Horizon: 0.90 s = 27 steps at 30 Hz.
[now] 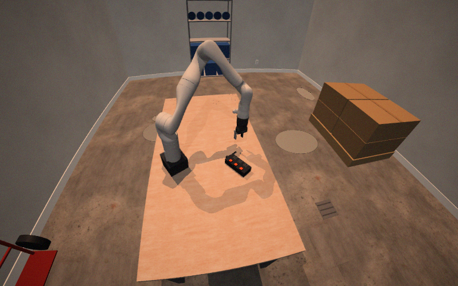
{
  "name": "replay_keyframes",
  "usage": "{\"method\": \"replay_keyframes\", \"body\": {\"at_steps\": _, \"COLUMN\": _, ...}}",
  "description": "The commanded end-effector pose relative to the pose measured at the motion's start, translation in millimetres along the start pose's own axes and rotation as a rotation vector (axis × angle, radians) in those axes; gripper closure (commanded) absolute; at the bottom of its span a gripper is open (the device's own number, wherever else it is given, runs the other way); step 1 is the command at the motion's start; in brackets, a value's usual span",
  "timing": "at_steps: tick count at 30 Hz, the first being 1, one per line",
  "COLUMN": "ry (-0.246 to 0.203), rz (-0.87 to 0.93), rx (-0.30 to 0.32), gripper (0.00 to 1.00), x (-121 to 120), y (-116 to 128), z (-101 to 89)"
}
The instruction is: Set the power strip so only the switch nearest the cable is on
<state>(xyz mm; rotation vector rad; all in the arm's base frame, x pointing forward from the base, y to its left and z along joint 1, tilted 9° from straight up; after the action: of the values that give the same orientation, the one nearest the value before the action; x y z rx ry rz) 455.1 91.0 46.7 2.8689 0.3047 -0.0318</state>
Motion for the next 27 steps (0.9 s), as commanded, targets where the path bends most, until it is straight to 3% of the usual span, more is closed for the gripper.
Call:
{"method": "replay_keyframes", "body": {"at_steps": 1, "ry": 0.001, "rz": 0.003, "rx": 0.001, "gripper": 0.00, "x": 0.0, "y": 1.1, "z": -0.6}}
{"method": "replay_keyframes", "body": {"at_steps": 20, "ry": -0.001, "rz": 0.162, "rx": 0.009, "gripper": 0.00, "x": -11.0, "y": 30.8, "z": 6.5}}
{"method": "replay_keyframes", "body": {"at_steps": 27, "ry": -0.001, "rz": 0.162, "rx": 0.009, "gripper": 0.00, "x": -11.0, "y": 30.8, "z": 6.5}}
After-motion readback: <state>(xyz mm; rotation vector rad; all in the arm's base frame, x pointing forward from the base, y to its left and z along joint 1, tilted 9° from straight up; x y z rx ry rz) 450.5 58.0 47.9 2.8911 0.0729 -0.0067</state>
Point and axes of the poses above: the point where the finger pads meet when closed, its own z axis out along the fingers, its own x axis across the jaws, y = z × x, the point moved 3 cm from there along -z, back along the fingers, and after that the axes turned 1 degree about z, right-handed, at the moved point
